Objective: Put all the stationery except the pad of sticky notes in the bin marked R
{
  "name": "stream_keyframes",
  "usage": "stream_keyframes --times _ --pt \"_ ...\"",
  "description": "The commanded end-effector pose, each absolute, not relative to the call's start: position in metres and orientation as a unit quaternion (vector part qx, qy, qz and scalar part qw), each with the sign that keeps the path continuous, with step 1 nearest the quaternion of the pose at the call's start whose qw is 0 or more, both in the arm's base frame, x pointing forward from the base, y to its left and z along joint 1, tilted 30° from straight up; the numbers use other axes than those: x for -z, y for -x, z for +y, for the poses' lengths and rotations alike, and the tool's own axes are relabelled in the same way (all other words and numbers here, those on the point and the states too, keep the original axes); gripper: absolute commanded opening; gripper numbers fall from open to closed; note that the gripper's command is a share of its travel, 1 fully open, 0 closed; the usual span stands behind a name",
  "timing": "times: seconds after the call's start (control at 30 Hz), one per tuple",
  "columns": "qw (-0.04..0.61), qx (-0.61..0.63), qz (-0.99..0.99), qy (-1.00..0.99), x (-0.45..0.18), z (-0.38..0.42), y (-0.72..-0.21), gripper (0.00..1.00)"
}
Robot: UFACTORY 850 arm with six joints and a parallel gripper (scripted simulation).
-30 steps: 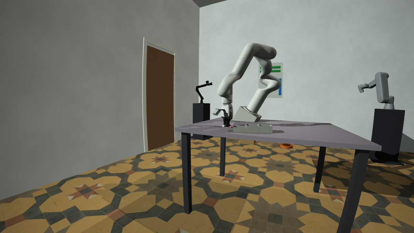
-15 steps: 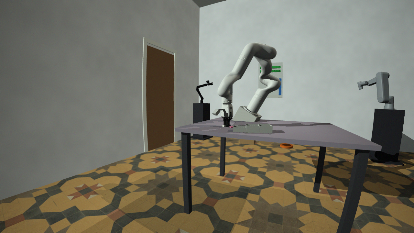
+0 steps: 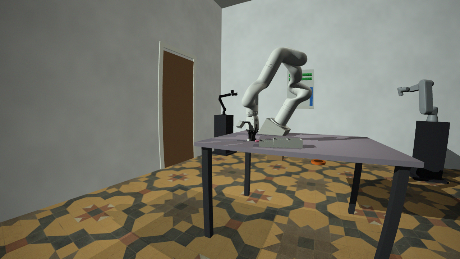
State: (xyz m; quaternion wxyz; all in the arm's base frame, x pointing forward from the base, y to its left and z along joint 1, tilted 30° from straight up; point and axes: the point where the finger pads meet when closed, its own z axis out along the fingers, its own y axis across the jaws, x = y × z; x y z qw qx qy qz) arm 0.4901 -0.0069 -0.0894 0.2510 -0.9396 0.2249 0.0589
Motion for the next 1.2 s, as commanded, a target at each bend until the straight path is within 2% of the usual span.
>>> stream_keyframes --times 0.0,0.57,1.17 --pt "0.251 -0.058 0.225 0.940 0.081 -0.012 -0.491 0.00" --pt "0.251 -0.058 0.225 0.940 0.037 -0.037 -0.491 0.00" --pt "0.251 -0.058 0.225 0.940 0.032 -0.040 -0.491 0.00"
